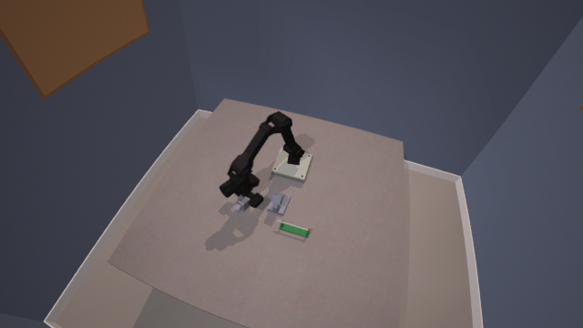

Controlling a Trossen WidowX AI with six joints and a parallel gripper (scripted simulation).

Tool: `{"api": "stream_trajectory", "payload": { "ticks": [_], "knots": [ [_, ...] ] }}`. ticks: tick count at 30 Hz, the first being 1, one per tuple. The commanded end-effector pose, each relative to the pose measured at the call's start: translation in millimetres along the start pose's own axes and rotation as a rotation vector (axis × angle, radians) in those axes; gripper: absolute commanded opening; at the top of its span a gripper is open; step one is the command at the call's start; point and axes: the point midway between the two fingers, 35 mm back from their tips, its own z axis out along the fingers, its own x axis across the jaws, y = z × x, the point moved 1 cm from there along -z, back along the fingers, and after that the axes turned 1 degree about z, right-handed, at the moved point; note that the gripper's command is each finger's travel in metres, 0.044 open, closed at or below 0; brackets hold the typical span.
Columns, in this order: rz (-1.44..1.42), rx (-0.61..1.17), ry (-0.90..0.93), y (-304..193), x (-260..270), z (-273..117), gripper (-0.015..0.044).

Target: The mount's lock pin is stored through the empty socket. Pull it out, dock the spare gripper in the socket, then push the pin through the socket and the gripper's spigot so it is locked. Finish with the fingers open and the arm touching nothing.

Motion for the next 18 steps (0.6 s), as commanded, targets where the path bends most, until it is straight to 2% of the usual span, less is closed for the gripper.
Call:
{"api": "stream_trajectory", "payload": {
  "ticks": [1,18],
  "knots": [
    [0.0,0.003,0.0,-0.2,0.0,-9.6,0.044],
    [0.002,-0.03,-0.002,3.6,-0.5,-37.1,0.044]
  ]
}}
